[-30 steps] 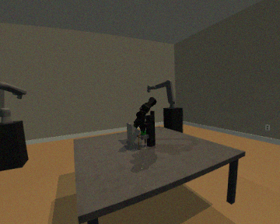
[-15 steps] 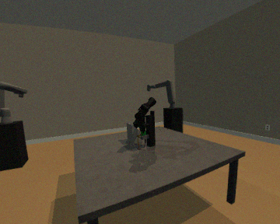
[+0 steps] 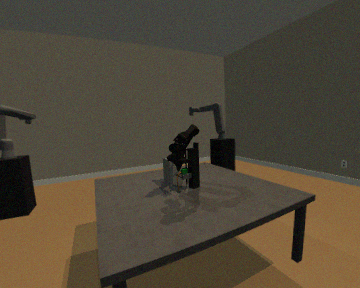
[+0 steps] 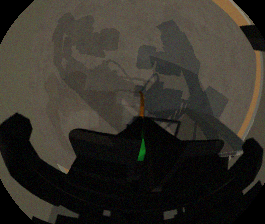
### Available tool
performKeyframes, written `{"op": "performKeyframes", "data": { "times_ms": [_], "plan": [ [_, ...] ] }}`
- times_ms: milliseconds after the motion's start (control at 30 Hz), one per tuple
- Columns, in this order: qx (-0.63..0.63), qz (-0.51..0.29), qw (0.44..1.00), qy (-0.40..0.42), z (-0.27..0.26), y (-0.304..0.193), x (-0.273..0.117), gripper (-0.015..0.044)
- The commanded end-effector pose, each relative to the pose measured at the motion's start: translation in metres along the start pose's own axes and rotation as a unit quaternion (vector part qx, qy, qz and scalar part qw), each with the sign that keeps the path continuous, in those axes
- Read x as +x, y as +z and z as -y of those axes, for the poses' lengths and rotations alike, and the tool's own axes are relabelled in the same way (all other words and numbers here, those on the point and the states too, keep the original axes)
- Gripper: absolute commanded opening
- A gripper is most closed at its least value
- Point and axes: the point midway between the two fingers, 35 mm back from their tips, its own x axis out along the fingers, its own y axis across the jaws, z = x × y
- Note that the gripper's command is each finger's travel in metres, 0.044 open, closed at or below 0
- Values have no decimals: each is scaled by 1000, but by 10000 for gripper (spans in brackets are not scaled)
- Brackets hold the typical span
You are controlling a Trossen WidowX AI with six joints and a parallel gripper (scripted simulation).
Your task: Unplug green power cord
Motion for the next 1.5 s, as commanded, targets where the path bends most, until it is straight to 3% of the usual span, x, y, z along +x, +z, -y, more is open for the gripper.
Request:
{"op": "performKeyframes", "data": {
  "times_ms": [0, 67, 1467],
  "plan": [
    [-2, 0, 1000, -2, -1, -2, 1, 131],
    [-2, 0, 1000, -2, -1, -2, 1, 160],
    [0, -1, 1000, 2, 1, -42, -7, 160]
  ]
}}
